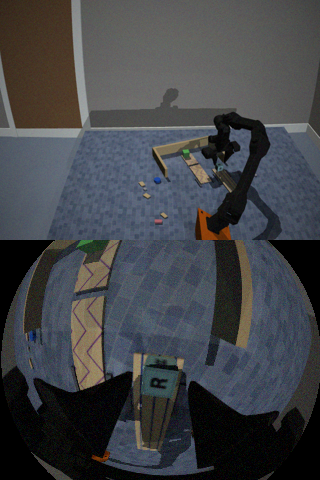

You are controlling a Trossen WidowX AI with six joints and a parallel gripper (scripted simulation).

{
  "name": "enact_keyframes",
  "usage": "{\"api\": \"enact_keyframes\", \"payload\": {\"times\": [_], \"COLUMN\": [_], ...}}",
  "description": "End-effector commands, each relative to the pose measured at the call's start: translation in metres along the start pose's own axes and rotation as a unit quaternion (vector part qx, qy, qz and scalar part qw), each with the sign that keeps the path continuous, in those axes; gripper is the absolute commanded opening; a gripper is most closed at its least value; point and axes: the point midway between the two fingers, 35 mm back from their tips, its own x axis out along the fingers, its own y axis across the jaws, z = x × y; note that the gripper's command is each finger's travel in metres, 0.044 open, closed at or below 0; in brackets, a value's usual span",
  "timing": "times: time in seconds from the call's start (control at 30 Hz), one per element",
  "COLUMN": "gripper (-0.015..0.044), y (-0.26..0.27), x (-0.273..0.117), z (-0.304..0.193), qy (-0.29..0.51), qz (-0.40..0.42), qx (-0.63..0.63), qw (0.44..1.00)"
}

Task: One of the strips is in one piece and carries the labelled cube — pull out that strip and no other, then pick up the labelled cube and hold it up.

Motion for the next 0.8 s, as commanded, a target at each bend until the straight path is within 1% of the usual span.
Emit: {"api": "enact_keyframes", "payload": {"times": [0.0, 0.33, 0.67, 0.77], "gripper": [0.025, 0.025, 0.025, 0.0171], "y": [0.001, 0.002, 0.002, 0.001], "x": [0.011, 0.026, 0.026, 0.024], "z": [-0.003, -0.004, -0.004, -0.003], "qy": [0.006, 0.006, 0.006, 0.003], "qz": [0.0, -0.001, -0.001, 0.0], "qx": [-0.005, -0.005, -0.005, -0.001], "qw": [1.0, 1.0, 1.0, 1.0]}}
